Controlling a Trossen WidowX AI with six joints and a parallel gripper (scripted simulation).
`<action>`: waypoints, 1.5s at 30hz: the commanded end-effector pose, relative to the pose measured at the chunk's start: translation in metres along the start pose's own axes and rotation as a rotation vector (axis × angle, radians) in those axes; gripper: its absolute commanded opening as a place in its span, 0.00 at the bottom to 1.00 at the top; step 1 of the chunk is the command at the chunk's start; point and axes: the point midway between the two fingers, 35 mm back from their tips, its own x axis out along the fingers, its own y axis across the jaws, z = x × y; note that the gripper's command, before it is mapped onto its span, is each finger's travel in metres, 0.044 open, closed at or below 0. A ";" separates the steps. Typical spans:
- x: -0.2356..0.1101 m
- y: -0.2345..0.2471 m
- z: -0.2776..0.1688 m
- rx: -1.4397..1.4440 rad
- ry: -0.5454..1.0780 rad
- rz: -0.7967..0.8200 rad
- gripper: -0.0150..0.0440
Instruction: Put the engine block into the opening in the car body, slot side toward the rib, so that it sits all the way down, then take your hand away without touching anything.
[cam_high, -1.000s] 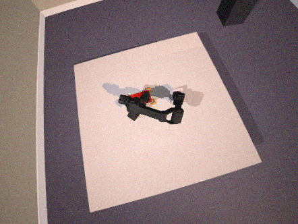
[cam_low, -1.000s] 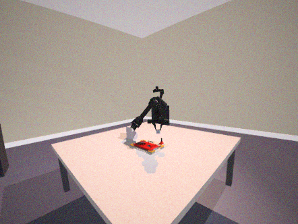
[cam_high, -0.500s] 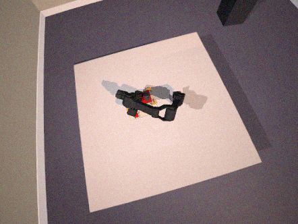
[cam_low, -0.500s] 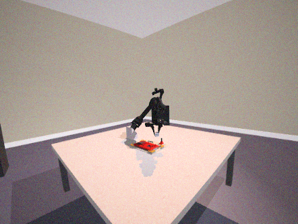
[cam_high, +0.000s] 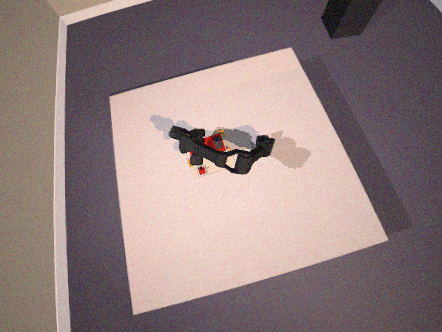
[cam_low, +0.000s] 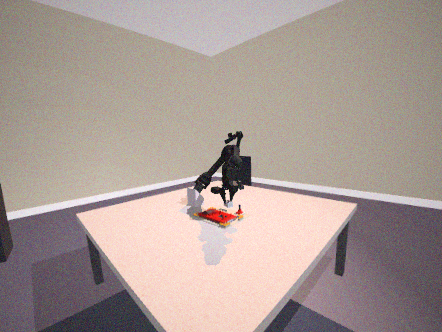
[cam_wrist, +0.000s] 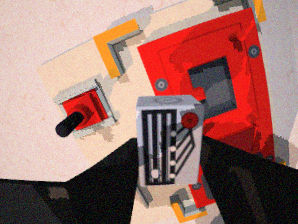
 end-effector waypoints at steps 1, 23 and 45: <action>0.002 -0.009 0.006 -0.066 -0.008 -0.005 0.25; 0.020 -0.051 0.020 -0.354 -0.009 -0.003 0.48; 0.020 -0.052 0.020 -0.324 -0.009 -0.003 0.52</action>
